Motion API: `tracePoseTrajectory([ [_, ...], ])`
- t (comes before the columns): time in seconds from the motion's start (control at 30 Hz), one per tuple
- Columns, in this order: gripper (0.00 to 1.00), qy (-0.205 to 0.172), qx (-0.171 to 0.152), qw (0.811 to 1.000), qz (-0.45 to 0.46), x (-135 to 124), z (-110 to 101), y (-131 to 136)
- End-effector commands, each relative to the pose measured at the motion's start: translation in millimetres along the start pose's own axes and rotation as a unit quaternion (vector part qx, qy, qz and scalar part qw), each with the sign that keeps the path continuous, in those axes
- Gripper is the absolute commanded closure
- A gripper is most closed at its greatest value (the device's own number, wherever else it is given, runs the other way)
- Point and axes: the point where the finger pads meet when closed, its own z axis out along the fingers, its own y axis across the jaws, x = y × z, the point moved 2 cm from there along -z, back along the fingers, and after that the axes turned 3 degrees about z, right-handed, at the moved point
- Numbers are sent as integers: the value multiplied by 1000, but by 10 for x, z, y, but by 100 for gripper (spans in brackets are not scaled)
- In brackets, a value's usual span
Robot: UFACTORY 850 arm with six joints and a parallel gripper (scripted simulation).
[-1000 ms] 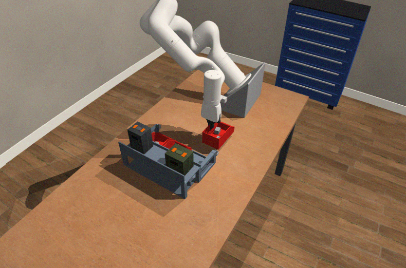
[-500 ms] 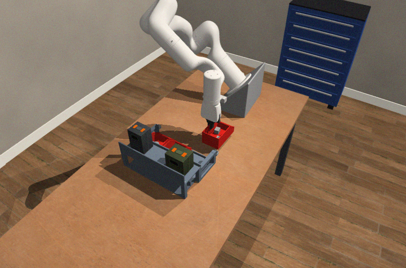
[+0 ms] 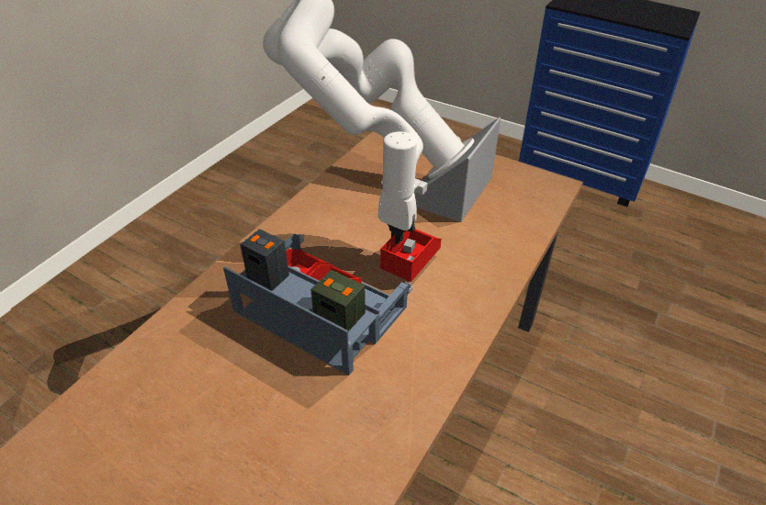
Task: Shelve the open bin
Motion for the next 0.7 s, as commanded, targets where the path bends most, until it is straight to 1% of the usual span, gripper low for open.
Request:
tracePoseTrajectory([
  [0.0,100,-1,0,1000,1,-111,-7,4],
  [0.03,100,-1,0,1000,1,-141,-7,5],
  [0.43,100,-1,0,1000,1,-141,-7,5],
  [0.6,100,-1,0,1000,1,-289,-7,7],
  [0.67,100,-1,0,1000,1,-289,-7,7],
])
